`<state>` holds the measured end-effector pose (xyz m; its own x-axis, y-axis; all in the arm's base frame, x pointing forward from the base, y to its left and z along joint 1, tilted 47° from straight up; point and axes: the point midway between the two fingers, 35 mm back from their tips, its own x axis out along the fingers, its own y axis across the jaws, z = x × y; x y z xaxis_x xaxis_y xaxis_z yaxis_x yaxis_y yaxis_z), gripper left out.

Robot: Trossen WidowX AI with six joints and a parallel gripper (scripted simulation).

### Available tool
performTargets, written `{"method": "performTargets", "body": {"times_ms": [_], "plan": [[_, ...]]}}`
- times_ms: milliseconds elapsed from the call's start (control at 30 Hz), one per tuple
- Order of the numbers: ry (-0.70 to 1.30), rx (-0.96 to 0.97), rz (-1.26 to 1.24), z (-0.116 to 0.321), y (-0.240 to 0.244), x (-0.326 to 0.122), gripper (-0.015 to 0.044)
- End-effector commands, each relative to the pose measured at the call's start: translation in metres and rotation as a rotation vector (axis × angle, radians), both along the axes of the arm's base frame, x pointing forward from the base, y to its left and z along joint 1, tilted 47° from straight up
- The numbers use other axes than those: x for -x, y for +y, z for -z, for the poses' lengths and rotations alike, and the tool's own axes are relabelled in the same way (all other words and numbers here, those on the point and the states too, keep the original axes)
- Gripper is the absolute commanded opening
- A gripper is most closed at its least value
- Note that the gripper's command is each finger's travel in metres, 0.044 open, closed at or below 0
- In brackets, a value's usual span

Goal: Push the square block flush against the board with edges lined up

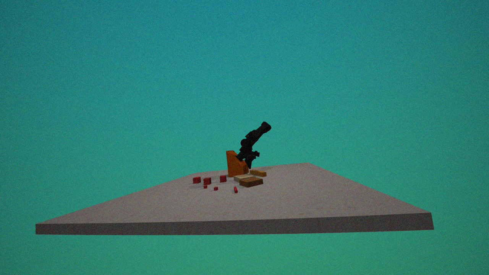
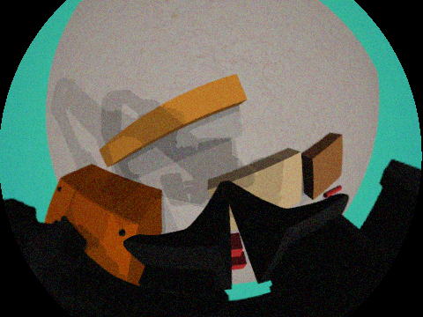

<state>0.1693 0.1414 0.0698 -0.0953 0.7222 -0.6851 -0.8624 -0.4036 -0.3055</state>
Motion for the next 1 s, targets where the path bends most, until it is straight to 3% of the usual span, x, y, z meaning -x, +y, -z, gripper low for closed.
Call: {"method": "performTargets", "body": {"times_ms": [0, 300, 533, 967], "plan": [[-0.102, -0.022, -0.098, 0.0, 0.002, 0.008, 0.0], [-0.138, -0.027, -0.133, 0.001, 0.003, 0.01, 0.0], [-0.138, -0.03, -0.133, 0.037, 0.042, 0.016, 0.0], [-0.139, -0.025, -0.133, 0.042, 0.038, 0.008, 0.0]]}}
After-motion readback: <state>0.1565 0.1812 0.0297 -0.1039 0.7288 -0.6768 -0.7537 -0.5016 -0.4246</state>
